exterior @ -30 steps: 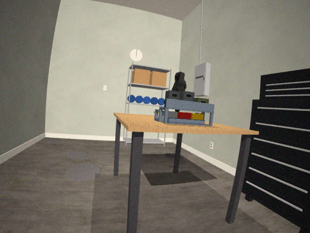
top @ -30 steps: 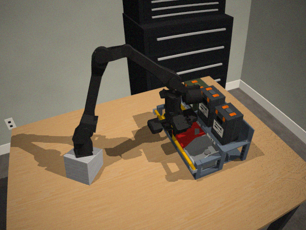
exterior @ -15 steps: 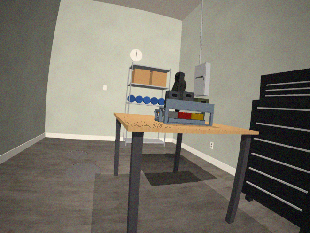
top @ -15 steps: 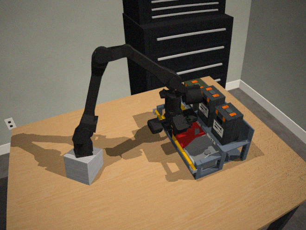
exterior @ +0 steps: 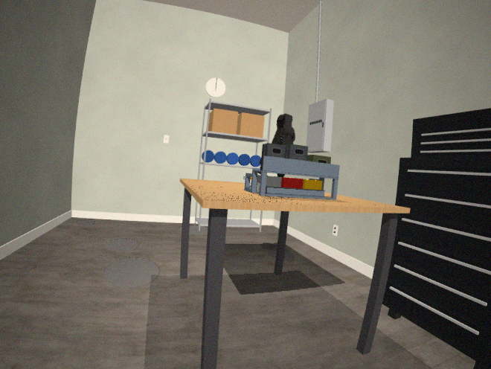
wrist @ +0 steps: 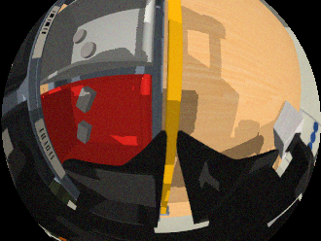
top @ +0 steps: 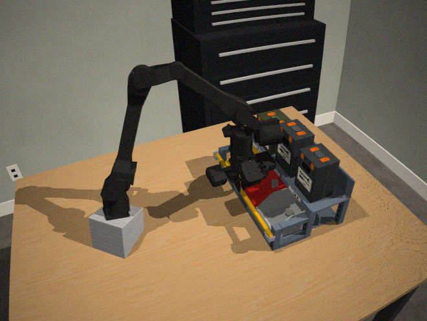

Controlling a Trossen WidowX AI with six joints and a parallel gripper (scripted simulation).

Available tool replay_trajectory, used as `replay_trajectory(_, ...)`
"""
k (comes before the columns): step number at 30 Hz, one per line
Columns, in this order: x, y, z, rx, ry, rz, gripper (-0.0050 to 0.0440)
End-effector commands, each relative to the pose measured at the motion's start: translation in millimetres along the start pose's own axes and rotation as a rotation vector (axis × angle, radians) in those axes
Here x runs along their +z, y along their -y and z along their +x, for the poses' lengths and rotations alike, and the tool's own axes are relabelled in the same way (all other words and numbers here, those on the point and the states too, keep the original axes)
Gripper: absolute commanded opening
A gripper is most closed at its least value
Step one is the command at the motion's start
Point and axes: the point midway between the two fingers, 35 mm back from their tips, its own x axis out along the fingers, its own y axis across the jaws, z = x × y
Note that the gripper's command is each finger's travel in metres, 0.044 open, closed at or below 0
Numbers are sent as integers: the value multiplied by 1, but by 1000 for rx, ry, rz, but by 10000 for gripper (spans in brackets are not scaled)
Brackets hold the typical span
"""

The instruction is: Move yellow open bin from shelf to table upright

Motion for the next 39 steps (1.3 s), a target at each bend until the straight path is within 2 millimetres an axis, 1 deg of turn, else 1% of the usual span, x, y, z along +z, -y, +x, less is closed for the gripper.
replay_trajectory(1, -1, -5, -8, 26, 6, -6, 0)
replay_trajectory(20, -1, -5, -8, 26, 6, -6, 0)
replay_trajectory(25, -1, -4, -18, 24, 7, -3, 0)
replay_trajectory(38, -1, -3, -17, 17, 5, -1, 0)
replay_trajectory(39, -1, -4, -20, 20, 5, -2, 0)
